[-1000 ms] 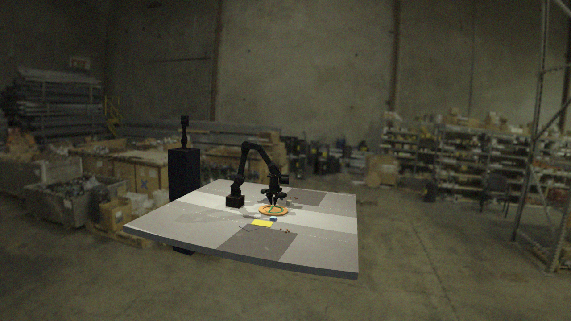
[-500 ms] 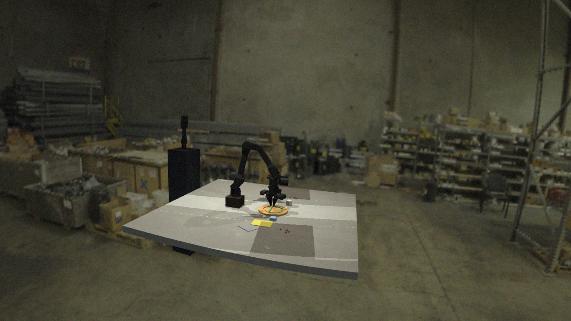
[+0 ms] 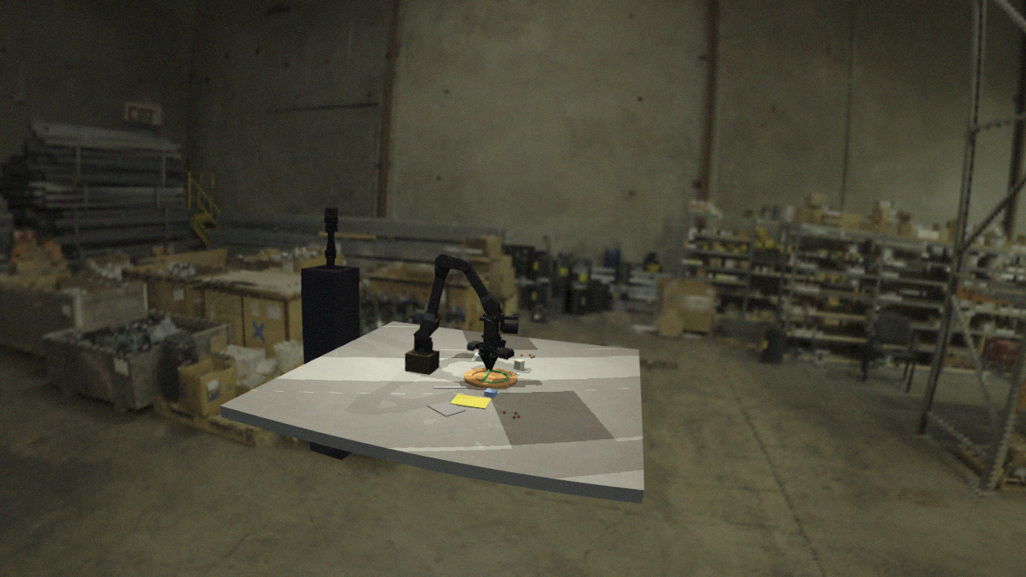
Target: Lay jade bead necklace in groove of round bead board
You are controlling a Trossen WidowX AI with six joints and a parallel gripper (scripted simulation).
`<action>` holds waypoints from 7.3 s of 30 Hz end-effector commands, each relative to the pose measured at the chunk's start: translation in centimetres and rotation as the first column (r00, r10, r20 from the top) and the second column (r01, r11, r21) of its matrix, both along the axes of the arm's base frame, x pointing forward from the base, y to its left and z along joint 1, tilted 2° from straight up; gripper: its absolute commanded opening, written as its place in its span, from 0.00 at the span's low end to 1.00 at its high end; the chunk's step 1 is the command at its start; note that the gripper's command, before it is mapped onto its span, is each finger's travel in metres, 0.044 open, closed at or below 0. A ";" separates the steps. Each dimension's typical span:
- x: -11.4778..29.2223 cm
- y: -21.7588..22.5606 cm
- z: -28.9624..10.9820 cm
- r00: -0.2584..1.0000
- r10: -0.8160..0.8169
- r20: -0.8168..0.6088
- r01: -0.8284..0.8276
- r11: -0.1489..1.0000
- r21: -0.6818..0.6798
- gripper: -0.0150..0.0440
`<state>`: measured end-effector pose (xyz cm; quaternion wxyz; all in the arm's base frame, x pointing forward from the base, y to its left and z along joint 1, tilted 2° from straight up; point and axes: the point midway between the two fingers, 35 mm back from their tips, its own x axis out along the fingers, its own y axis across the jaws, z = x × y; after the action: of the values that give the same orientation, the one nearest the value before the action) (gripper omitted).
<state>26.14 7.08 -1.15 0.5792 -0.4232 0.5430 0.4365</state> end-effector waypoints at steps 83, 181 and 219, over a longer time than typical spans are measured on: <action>-0.4 0.4 0.6 1.000 0.001 -0.005 -0.001 1.000 0.000 1.00; 0.1 -0.7 0.0 -0.836 -0.544 -0.079 0.548 -0.833 -0.067 0.25; -0.3 -0.7 0.6 -0.838 -0.541 -0.075 0.546 -0.835 -0.071 0.25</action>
<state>26.00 6.31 -0.73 0.5699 0.4329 0.5742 -0.3976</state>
